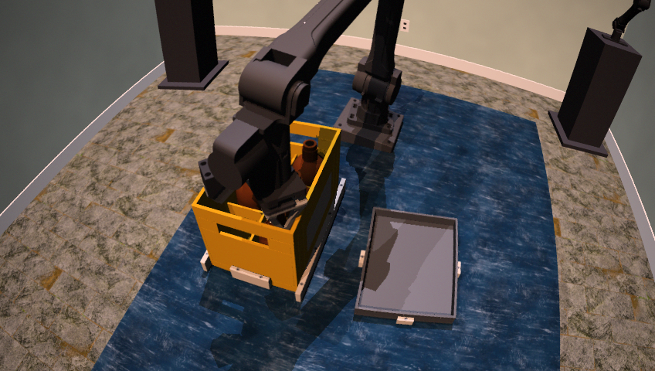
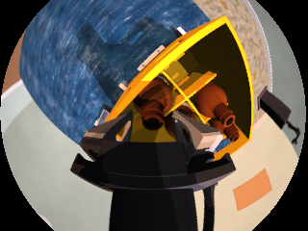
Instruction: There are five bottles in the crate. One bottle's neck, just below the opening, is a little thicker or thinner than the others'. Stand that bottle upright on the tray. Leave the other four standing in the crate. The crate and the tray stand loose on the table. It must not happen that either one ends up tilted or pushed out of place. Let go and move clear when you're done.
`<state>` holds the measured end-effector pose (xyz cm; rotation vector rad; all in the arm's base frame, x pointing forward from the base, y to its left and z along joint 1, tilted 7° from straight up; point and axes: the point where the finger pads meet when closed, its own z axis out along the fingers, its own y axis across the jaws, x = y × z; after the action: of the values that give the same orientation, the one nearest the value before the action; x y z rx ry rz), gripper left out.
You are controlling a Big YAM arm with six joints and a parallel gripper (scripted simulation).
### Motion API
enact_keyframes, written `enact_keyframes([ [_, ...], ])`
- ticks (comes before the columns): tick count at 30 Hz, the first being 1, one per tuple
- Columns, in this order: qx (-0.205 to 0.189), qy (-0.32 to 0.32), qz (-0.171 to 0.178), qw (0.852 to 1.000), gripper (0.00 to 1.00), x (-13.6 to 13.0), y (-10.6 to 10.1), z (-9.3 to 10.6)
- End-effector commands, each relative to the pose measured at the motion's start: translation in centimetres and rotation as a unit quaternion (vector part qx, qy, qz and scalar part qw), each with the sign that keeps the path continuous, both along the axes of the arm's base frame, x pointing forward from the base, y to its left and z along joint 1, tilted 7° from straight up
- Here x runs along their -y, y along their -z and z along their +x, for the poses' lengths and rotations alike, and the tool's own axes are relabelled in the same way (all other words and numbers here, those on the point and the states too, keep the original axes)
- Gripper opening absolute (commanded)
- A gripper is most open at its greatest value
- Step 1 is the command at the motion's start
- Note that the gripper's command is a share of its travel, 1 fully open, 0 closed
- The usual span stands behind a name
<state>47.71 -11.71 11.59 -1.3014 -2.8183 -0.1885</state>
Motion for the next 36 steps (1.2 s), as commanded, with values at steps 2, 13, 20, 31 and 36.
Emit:
enact_keyframes([
  [2,-0.002,-0.001,0.001,1.000,0.61,-0.46,0.73,0.52],
  [13,-0.002,-0.001,0.001,1.000,0.61,-0.46,0.73,0.52],
  [20,0.001,0.000,0.000,1.000,0.00,-0.25,0.51,0.71],
  [31,-0.001,0.000,0.000,1.000,0.00,-0.20,0.43,0.60],
  [36,-0.001,0.000,0.000,1.000,0.00,-0.20,0.43,0.60],
])
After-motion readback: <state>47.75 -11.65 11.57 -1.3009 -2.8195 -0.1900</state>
